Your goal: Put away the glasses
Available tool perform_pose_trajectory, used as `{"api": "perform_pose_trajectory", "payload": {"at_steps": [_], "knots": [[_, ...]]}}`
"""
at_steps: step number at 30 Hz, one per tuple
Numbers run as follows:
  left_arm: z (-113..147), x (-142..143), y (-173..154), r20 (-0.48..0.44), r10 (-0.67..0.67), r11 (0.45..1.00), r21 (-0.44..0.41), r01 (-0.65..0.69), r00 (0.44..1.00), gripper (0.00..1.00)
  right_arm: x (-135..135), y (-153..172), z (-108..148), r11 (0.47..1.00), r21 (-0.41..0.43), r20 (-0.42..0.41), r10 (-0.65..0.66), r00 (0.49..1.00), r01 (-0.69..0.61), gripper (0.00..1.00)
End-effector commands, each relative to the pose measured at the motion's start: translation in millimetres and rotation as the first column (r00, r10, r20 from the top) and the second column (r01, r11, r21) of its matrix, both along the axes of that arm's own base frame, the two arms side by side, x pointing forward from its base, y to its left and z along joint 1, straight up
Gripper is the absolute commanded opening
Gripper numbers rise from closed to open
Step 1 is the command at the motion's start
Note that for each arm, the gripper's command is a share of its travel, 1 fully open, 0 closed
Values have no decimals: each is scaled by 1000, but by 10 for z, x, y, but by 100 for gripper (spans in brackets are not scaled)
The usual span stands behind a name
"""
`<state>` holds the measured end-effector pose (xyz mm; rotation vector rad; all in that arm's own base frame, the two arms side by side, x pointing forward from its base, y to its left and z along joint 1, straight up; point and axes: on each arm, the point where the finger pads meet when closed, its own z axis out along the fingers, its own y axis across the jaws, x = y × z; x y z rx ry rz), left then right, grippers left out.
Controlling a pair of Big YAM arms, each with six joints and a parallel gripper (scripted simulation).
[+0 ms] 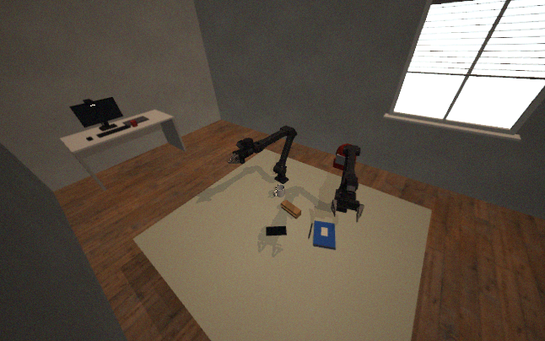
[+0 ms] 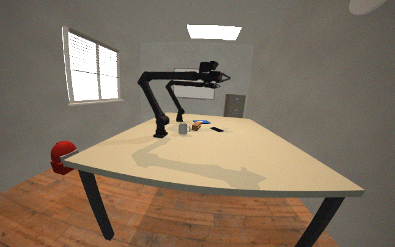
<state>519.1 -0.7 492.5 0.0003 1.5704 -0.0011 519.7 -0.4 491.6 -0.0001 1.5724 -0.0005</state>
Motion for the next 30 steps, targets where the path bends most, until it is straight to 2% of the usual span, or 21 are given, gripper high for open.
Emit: {"api": "perform_pose_trajectory", "payload": {"at_steps": [1, 4, 5, 6, 21, 22, 23, 30], "knots": [[133, 4, -16, 30, -1, 1000, -4, 1, 1000, 100, -45, 28, 105, 1000, -1, 17, 6, 1000, -6, 0], [128, 6, -13, 29, 0, 1000, -3, 0, 1000, 100, -49, 27, 110, 1000, 0, 19, 6, 1000, -6, 0], [201, -4, -2, 38, 2, 1000, -2, -2, 999, 100, -49, 27, 110, 1000, 0, 19, 6, 1000, -6, 0], [121, 12, -8, 28, 1, 1000, -2, -1, 1000, 100, -56, 26, 121, 1000, 0, 21, 6, 1000, -6, 0], [89, 31, 19, 21, 7, 1000, 4, -7, 1000, 100, -82, 18, 150, 1000, 5, 29, 6, 1000, -6, 0], [89, 31, 19, 21, 7, 1000, 4, -7, 1000, 100, -42, 12, 213, 1000, 3, 39, 5, 999, -5, 0], [93, 27, 23, 22, 8, 1000, 5, -8, 1000, 100, -70, 16, 133, 1000, 6, 26, 6, 1000, -6, 0], [84, 31, 37, 21, 10, 1000, 8, -11, 1000, 100, -75, 10, 137, 1000, 8, 29, 5, 1000, -5, 0]]}}
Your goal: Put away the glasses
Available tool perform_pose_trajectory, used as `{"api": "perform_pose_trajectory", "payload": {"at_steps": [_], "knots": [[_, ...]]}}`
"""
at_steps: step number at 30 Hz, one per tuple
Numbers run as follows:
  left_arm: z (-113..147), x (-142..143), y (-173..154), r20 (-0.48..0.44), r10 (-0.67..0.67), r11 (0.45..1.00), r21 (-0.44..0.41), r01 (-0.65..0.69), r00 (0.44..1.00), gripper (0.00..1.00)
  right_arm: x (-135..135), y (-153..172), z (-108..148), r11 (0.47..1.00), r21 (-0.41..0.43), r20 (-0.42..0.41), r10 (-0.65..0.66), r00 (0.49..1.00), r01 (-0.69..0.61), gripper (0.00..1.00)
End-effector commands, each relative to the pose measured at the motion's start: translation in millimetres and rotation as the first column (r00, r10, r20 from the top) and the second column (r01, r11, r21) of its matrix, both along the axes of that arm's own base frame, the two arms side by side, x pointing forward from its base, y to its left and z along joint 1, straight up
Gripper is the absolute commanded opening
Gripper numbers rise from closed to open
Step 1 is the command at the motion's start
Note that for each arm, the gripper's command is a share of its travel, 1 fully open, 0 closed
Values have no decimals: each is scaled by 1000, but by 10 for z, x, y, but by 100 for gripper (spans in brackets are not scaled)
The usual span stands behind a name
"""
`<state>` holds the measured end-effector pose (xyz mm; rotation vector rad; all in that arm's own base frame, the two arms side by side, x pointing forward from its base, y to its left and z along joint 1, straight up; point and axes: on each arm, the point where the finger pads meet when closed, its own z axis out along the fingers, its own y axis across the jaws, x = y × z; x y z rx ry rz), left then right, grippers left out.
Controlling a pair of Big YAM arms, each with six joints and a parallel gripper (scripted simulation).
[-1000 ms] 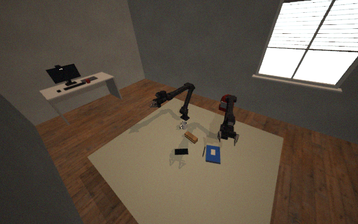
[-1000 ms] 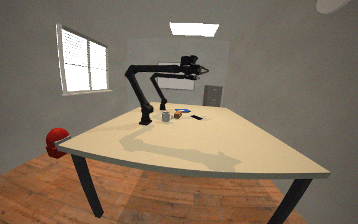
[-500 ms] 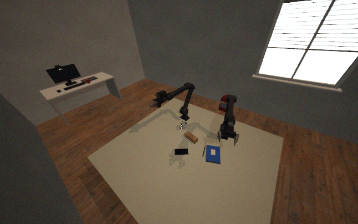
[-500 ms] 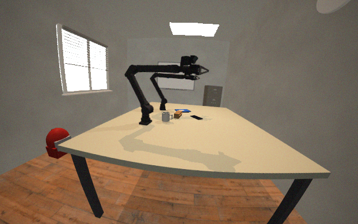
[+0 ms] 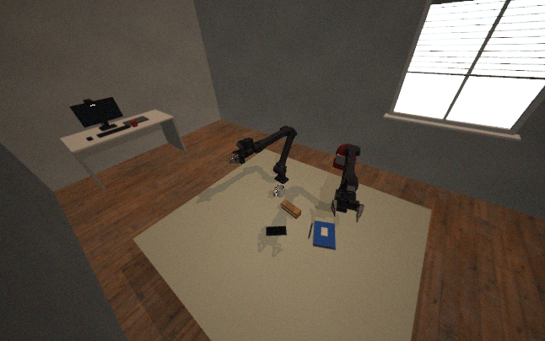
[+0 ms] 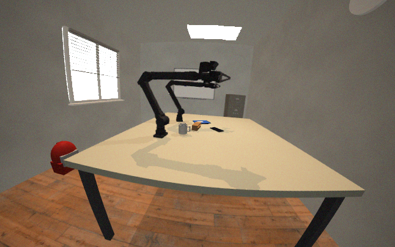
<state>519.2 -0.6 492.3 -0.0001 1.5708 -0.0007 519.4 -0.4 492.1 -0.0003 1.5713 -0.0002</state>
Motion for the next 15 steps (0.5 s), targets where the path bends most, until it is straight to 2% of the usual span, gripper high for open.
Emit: {"api": "perform_pose_trajectory", "payload": {"at_steps": [1, 15], "knots": [[85, 30, 38, 21, 10, 1000, 8, -11, 1000, 100, -73, 8, 133, 1000, 9, 28, 4, 1000, -4, 0], [77, 33, 56, 19, 14, 1000, 8, -14, 1000, 100, -77, 0, 134, 1000, 9, 30, 3, 1000, -3, 0]]}}
